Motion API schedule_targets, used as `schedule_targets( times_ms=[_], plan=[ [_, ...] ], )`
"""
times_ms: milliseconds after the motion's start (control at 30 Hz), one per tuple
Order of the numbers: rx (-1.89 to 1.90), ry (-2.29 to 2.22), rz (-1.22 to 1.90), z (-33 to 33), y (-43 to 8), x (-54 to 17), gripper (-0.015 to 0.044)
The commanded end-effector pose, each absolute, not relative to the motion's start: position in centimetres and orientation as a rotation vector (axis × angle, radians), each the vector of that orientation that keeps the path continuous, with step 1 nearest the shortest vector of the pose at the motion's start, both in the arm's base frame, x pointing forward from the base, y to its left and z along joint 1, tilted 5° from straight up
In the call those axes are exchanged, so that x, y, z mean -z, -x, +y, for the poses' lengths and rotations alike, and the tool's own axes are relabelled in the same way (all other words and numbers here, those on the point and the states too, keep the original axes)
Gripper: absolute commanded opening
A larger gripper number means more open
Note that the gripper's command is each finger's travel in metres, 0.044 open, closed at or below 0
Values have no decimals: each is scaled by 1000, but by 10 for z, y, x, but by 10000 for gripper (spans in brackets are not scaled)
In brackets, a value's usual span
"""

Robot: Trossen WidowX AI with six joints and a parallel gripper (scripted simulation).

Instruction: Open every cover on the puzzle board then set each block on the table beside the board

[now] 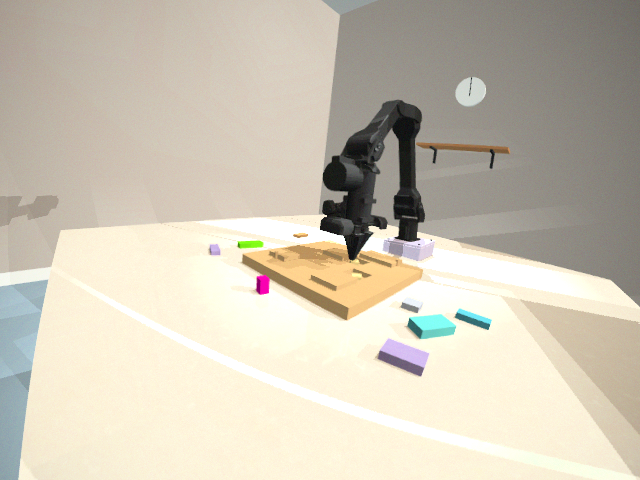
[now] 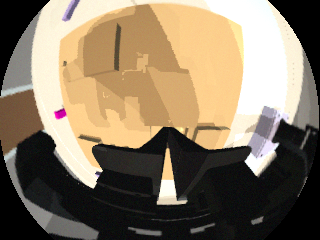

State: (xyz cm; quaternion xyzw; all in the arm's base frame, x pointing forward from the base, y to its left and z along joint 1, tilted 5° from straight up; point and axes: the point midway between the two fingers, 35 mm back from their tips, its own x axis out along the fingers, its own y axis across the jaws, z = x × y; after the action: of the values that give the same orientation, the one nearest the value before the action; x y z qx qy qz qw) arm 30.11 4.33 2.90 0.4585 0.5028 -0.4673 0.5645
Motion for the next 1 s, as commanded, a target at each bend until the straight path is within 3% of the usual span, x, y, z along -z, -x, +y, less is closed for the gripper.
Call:
schedule_targets(
  times_ms=[0, 967],
  plan=[
    [1095, -1080, 1181, 39, -302, -30, 0],
    [1095, -1079, 1179, 18, -303, -41, 0]
  ],
)
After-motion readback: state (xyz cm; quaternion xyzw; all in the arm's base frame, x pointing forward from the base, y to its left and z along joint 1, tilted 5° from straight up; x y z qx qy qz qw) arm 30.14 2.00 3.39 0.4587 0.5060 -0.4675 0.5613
